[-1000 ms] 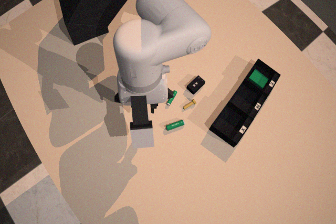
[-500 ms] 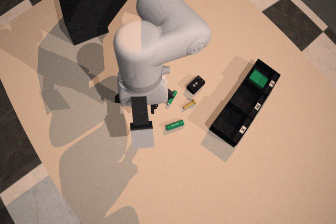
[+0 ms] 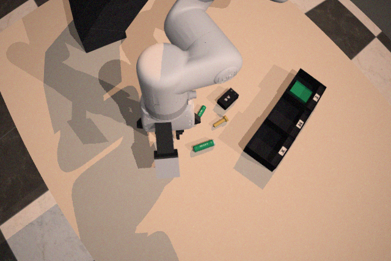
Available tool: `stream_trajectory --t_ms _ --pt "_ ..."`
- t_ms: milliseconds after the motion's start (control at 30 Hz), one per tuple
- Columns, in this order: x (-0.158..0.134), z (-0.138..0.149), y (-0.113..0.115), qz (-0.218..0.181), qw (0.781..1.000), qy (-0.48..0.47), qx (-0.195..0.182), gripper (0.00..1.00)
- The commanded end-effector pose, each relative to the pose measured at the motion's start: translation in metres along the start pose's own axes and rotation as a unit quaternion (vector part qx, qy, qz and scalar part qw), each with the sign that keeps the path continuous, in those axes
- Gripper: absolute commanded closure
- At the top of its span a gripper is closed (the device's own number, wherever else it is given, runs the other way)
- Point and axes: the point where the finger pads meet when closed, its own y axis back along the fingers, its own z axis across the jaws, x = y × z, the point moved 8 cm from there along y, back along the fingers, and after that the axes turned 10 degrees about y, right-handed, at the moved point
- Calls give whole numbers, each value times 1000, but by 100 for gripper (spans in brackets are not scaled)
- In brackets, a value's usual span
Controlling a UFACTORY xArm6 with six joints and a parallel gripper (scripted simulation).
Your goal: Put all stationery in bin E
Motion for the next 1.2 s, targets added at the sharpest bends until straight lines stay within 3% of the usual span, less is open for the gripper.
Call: stream_trajectory --t_ms 0,867,900,1167 --pt "2 0 -8 2 1000 0 0 71" --pt "2 0 -20 2 1000 0 0 71" --pt "2 0 -20 2 1000 0 0 100" --pt "2 0 -20 2 1000 0 0 100"
